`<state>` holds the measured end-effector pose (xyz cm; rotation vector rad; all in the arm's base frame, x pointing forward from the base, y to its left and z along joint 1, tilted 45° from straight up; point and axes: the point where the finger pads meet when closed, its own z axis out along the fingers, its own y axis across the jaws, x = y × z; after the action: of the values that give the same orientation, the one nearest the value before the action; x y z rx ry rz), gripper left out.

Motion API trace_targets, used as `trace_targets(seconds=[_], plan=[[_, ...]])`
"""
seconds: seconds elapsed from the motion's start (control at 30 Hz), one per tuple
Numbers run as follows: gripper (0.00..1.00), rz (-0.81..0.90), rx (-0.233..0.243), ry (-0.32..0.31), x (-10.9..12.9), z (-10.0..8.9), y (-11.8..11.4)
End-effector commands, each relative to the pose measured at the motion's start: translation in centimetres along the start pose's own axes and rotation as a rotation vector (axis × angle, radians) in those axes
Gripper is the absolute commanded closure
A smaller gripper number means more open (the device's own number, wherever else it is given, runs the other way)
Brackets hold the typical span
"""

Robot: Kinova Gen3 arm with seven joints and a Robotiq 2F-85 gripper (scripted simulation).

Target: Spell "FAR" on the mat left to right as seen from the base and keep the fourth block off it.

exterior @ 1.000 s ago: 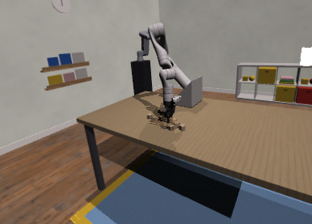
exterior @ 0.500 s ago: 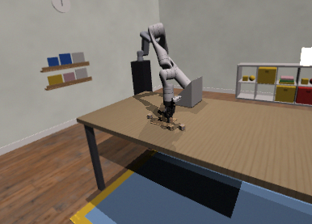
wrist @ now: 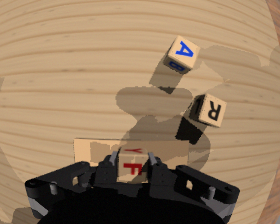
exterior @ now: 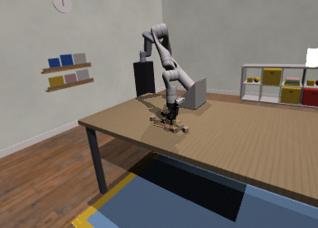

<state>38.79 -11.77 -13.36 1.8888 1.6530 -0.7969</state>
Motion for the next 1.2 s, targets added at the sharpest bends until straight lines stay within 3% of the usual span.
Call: trace_targets(seconds=[0.0,0.23,0.73,0.93,1.0,1.17], plan=[[0.66,0.008,-0.003,0.001,-0.1,0.1,0.2],[0.54,0.008,-0.002,0.001,-0.1,0.1,0.2],[0.54,0.009,0.001,-0.003,-0.3,-0.3,0.1],[0.54,0.005,-0.003,-0.004,-0.2,-2.6,0.1],[0.54,0.005,-0.003,-0.004,-0.2,-2.6,0.1],[0.54,0.002,-0.003,0.000,0.0,-5.4,0.2]])
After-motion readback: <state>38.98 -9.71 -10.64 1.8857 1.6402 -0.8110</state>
